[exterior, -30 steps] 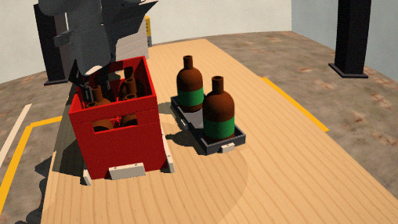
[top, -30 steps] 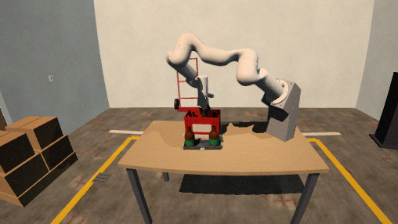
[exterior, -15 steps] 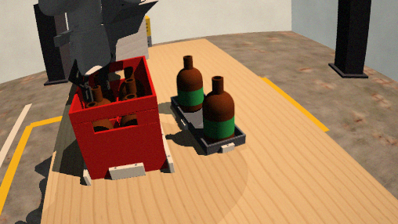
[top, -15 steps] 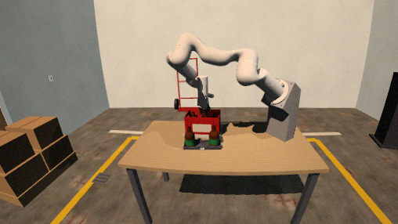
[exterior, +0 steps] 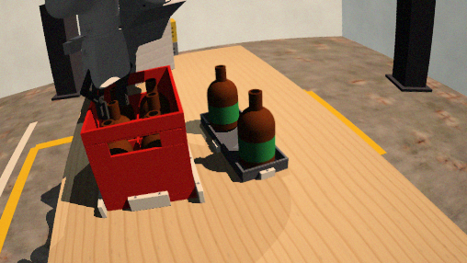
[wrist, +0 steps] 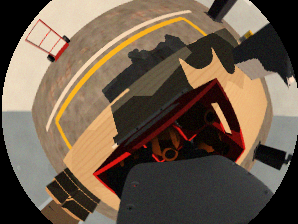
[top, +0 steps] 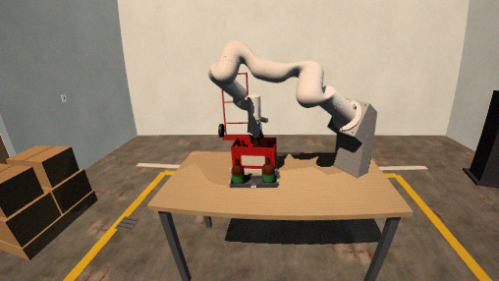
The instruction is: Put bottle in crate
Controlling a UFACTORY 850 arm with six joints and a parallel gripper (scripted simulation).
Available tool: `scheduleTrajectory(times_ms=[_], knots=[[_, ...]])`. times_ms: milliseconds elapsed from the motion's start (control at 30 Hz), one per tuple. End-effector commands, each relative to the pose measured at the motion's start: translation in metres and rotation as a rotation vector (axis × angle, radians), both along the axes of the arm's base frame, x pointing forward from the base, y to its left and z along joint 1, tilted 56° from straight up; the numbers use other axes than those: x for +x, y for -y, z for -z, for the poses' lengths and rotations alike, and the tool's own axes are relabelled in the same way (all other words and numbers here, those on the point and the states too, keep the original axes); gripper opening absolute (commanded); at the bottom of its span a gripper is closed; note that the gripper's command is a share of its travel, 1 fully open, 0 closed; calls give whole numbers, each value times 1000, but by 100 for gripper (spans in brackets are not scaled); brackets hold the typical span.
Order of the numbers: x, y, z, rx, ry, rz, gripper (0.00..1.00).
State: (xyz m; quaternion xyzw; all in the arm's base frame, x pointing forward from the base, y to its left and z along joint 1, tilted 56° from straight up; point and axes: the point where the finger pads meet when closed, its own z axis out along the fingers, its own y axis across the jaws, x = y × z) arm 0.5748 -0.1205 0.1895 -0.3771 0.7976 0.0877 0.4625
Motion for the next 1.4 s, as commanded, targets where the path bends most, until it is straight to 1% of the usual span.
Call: scheduleTrajectory(times_ms=[0,333,800,867,1367], knots=[[-1,1,-1,0,1,1,65],[-8,7,-7,0,1,1,65],[-31,23,-26,0,1,1,65],[-31,23,-26,0,1,1,65],[-52,38,-43,0,1,1,65]])
